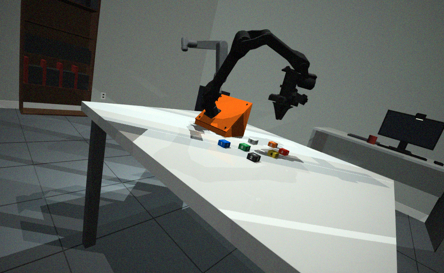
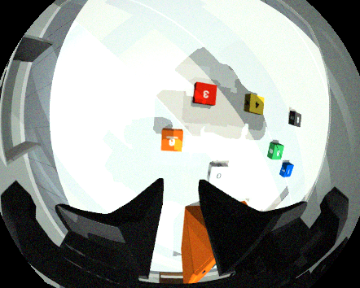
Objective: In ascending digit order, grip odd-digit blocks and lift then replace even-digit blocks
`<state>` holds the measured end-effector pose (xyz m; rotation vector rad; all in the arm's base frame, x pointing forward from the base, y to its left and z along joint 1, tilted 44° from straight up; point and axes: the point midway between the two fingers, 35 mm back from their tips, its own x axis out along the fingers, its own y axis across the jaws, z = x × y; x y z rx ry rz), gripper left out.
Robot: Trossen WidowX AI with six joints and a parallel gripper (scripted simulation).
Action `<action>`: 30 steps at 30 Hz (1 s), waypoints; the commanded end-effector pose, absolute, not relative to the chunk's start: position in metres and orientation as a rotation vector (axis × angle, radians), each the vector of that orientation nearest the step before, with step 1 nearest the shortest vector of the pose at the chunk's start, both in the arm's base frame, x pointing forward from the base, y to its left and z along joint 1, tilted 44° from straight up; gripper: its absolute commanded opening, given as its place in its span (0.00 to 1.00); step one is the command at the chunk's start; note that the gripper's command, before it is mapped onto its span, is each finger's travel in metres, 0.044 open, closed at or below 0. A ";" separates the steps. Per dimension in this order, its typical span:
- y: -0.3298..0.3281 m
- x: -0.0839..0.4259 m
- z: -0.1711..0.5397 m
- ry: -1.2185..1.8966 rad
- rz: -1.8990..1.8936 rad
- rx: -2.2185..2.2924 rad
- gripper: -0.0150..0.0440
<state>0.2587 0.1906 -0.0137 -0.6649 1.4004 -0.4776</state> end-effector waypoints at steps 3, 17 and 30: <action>0.154 0.264 -0.060 1.404 -0.492 -0.656 0.68; 0.131 0.266 -0.082 1.403 -0.493 -0.658 0.93; 0.117 0.269 -0.097 1.402 -0.494 -0.658 0.93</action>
